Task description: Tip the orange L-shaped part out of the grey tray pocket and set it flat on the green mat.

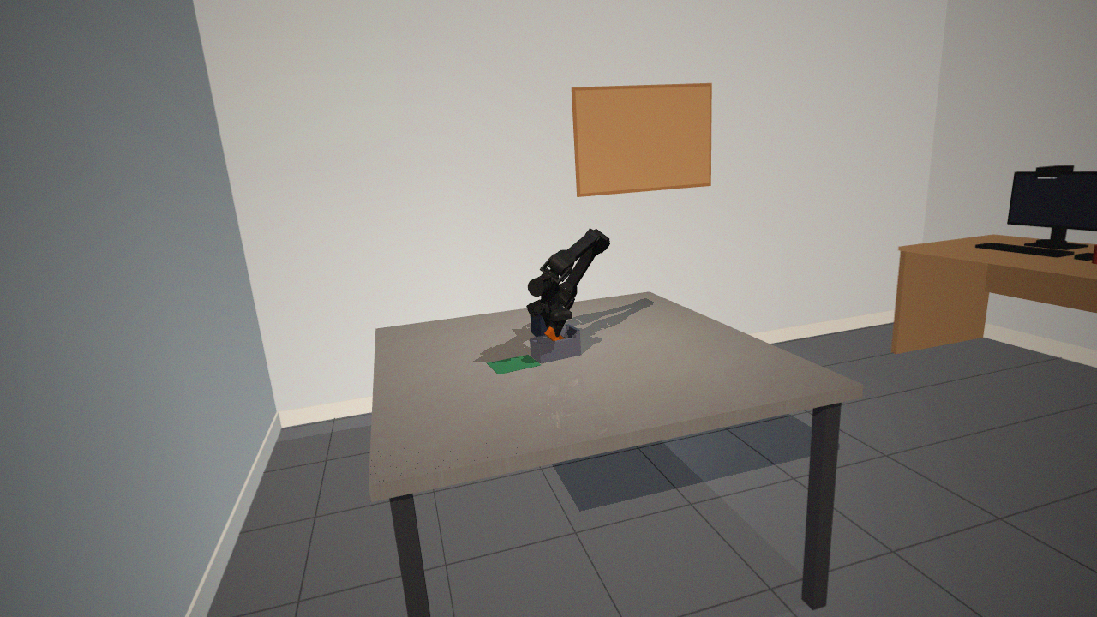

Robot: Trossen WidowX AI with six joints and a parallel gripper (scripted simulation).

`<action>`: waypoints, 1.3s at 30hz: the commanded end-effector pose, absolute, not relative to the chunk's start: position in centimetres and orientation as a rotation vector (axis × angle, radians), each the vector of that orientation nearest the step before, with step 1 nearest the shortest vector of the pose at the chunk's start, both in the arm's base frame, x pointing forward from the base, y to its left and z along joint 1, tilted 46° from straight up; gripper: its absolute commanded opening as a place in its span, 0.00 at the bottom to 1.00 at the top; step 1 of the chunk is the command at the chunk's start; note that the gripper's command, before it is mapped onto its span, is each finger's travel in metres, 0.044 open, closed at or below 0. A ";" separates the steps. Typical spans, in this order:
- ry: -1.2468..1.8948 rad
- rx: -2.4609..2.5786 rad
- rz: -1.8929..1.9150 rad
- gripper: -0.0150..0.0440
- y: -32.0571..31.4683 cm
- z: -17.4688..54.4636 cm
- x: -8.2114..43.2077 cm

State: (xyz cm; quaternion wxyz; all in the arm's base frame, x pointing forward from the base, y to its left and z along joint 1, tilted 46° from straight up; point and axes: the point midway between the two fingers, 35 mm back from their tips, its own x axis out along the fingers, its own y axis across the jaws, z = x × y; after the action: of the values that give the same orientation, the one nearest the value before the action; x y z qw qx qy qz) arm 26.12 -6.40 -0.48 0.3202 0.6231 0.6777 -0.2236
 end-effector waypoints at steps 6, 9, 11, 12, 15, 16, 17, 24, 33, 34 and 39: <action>1.779 1.647 -0.587 0.73 -5.4 -1.4 26.1; 1.782 1.638 -0.587 0.64 -5.6 -1.2 26.0; 1.782 1.638 -0.587 0.55 -5.6 -1.2 26.0; 1.782 1.638 -0.587 0.51 -5.6 -1.2 26.0; 1.782 1.638 -0.587 0.47 -5.6 -1.2 26.0; 1.782 1.638 -0.587 0.46 -5.6 -1.2 26.0; 1.782 1.638 -0.587 0.45 -5.6 -1.2 26.0; 1.782 1.638 -0.587 0.30 -5.6 -1.2 26.0; 1.782 1.639 -0.587 0.25 -5.8 -1.0 26.0; 1.781 1.639 -0.587 0.25 -5.8 -1.0 26.0; 1.780 1.642 -0.588 0.25 -6.4 -0.4 26.1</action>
State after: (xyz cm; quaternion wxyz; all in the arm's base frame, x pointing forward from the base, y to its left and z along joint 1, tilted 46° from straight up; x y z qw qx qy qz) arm 26.00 -5.85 -0.75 0.3150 0.6250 0.6785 -0.2230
